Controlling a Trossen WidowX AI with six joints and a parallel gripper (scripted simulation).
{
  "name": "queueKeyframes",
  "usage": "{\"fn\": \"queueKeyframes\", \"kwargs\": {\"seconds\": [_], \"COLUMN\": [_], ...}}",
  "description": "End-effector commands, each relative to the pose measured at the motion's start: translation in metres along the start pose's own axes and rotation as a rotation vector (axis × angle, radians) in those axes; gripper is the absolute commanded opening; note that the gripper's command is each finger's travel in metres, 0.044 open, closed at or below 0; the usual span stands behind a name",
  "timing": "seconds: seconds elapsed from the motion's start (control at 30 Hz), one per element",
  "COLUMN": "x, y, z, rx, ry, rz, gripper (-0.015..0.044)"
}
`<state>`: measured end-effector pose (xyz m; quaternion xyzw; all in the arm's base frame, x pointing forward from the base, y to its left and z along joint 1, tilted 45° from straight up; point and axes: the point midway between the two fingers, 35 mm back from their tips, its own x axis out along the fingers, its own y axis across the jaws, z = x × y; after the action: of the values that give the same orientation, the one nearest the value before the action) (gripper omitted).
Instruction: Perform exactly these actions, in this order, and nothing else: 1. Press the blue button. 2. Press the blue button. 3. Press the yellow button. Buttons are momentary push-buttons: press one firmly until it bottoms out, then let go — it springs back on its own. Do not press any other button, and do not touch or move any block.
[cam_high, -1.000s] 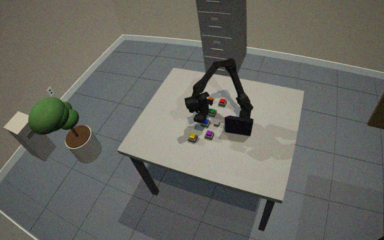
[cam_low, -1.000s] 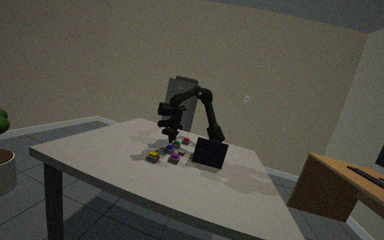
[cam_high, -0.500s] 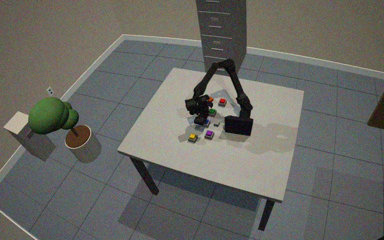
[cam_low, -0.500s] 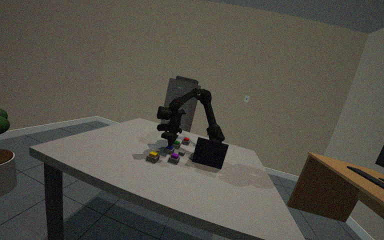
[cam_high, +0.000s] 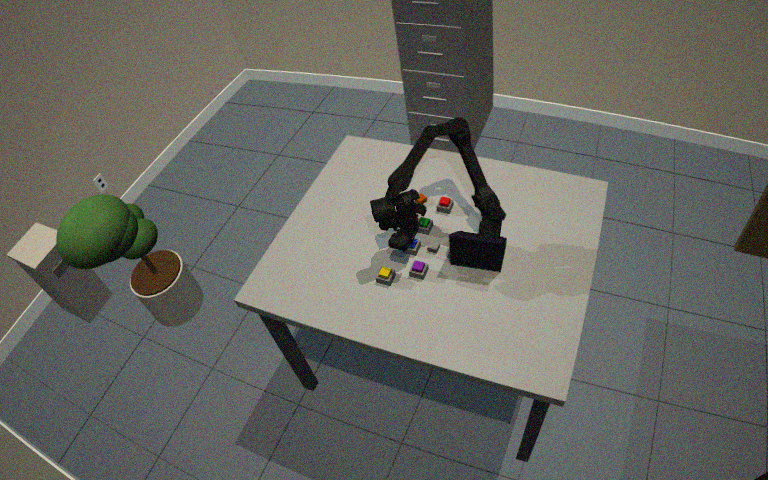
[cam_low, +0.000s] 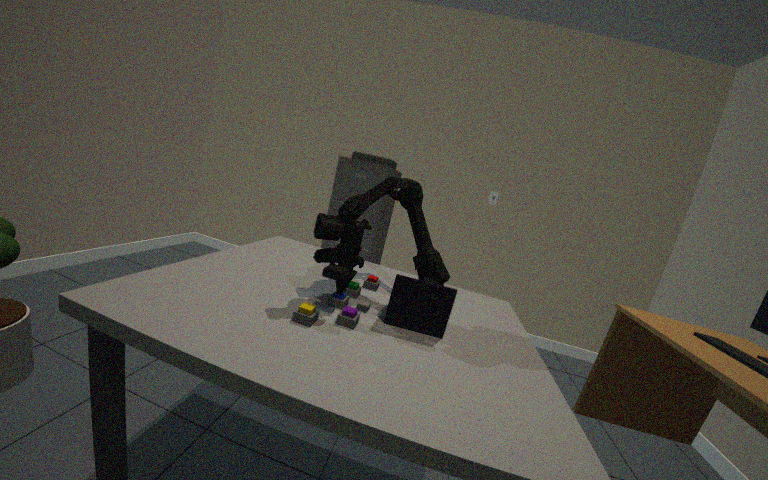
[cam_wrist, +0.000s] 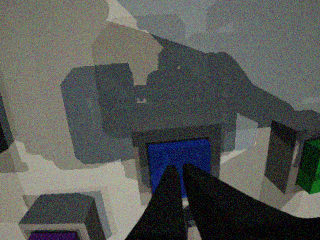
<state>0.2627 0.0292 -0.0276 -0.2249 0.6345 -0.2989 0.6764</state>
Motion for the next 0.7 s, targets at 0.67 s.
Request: {"fn": "queueKeyframes", "kwargs": {"seconds": [0.67], "x": [-0.094], "y": [0.000], "z": [-0.002], "rx": [-0.009], "ry": [0.003], "rz": [-0.003], "gripper": [0.0020]}}
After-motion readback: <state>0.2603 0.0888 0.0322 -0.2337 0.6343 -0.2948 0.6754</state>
